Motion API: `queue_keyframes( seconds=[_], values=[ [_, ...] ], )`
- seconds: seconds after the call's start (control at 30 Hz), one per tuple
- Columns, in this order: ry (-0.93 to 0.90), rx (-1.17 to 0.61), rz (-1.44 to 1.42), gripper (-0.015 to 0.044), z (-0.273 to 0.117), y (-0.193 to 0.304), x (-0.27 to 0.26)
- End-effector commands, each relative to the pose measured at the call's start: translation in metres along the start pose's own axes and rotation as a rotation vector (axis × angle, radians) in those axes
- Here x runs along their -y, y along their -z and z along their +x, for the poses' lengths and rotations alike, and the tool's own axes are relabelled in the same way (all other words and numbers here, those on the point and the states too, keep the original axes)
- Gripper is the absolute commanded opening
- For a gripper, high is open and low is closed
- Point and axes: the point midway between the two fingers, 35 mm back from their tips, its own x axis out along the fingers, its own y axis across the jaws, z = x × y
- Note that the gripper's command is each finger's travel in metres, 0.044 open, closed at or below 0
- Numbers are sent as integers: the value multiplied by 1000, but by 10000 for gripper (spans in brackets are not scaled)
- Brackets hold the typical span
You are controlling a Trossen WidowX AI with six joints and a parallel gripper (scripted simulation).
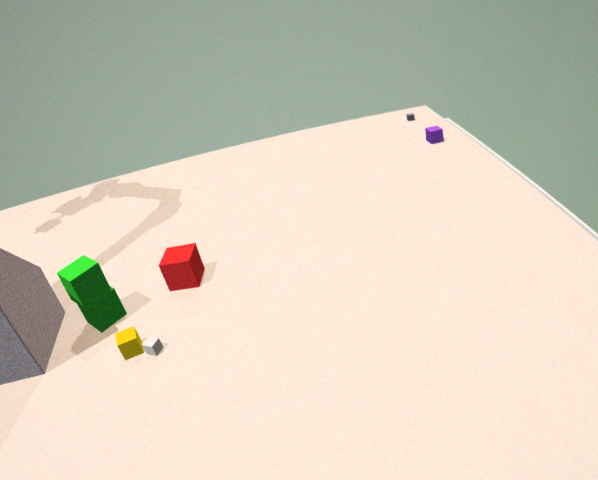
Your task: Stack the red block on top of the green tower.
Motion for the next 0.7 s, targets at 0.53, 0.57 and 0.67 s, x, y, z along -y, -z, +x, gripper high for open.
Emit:
queue_keyframes(
  seconds=[0.53,0.57,0.67],
  values=[
    [314,427,90,440,-89,-84,114],
    [329,447,99,440,-96,-87,119],
    [372,509,124,440,-117,-94,136]
  ],
)
